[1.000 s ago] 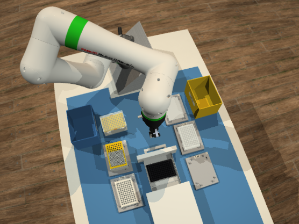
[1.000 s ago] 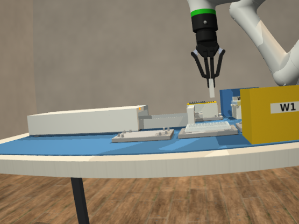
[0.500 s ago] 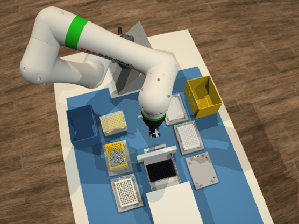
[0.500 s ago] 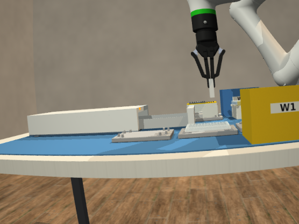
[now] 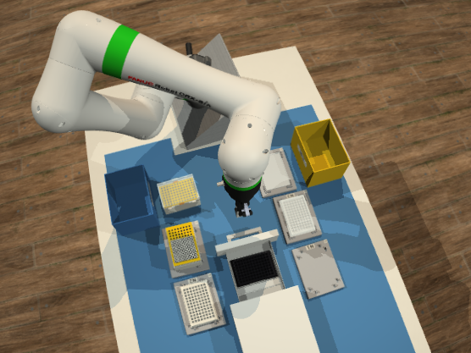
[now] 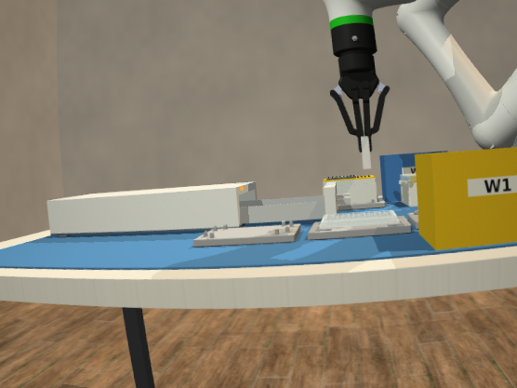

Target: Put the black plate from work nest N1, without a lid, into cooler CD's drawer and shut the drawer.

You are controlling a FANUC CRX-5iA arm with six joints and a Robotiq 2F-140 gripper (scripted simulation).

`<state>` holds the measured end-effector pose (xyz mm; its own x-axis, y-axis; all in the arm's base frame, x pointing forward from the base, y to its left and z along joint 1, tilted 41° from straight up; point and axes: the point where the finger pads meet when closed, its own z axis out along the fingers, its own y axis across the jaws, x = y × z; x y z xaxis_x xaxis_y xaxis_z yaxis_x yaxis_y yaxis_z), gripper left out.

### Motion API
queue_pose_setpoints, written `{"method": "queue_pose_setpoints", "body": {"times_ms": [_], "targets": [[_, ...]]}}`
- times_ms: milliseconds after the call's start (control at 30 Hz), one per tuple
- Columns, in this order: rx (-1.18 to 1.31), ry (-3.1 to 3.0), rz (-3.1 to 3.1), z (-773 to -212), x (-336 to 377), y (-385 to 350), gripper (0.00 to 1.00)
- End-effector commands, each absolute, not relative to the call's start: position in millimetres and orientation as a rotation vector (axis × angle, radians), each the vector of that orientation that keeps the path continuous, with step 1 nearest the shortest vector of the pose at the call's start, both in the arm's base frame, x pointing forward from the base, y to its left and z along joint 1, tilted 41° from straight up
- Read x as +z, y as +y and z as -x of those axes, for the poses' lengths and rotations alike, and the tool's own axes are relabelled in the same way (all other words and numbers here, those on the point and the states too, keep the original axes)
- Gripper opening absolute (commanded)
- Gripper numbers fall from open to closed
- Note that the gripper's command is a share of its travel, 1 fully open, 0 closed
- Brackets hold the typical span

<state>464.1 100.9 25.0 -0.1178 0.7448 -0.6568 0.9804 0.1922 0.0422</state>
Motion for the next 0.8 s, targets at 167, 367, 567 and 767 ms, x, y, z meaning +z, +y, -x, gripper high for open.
{"method": "queue_pose_setpoints", "body": {"times_ms": [167, 367, 567, 767], "targets": [[-0.555, 1.922, -1.607, -466, 18, 95, 0.0], [-0.555, 1.922, -1.607, -466, 14, 92, 0.0], [-0.555, 1.922, -1.607, -468, 8, 87, 0.0], [-0.555, 1.922, -1.607, -469, 2, 82, 0.0]]}}
